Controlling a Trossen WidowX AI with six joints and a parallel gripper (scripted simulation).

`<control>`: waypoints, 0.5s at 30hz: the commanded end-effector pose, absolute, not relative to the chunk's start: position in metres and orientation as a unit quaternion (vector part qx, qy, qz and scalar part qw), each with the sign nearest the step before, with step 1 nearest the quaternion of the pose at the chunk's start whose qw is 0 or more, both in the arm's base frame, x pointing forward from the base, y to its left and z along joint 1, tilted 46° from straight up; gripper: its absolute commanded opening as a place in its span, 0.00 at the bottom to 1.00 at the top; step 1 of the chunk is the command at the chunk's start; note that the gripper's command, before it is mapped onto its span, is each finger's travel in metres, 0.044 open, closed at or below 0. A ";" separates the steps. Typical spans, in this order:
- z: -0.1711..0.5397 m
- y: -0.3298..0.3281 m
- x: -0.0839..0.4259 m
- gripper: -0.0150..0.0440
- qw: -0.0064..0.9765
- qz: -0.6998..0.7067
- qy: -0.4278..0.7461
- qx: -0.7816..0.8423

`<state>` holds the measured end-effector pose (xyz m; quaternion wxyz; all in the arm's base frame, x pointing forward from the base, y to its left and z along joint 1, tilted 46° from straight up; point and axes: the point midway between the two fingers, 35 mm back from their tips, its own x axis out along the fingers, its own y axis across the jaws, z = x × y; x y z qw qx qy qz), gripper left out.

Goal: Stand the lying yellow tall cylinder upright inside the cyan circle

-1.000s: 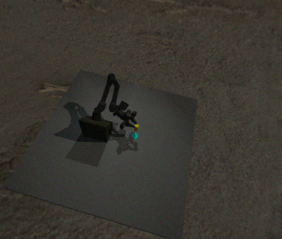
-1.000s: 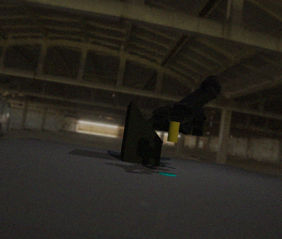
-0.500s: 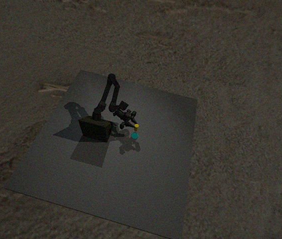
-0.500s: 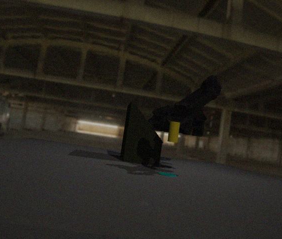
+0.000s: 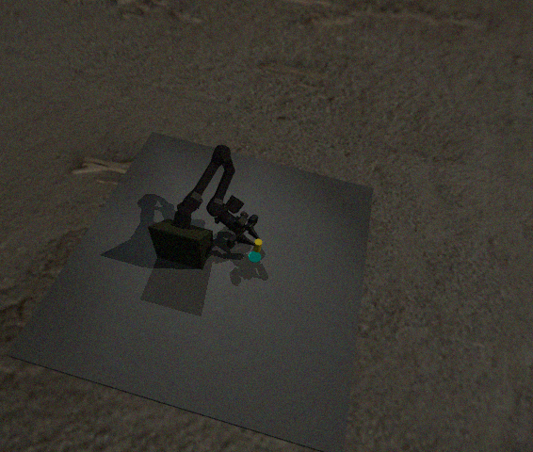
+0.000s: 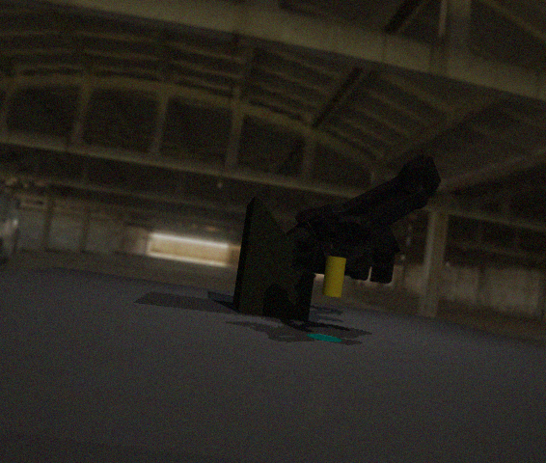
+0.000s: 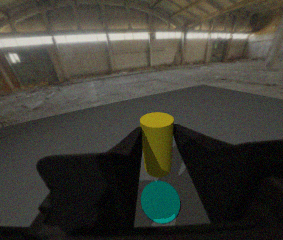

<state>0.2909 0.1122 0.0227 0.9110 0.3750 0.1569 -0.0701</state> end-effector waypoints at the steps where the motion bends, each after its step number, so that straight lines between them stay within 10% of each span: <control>1: 0.016 0.121 0.291 0.43 0.910 -0.070 0.155 0.377; 15: -0.011 0.144 0.282 0.43 0.911 -0.069 0.154 0.377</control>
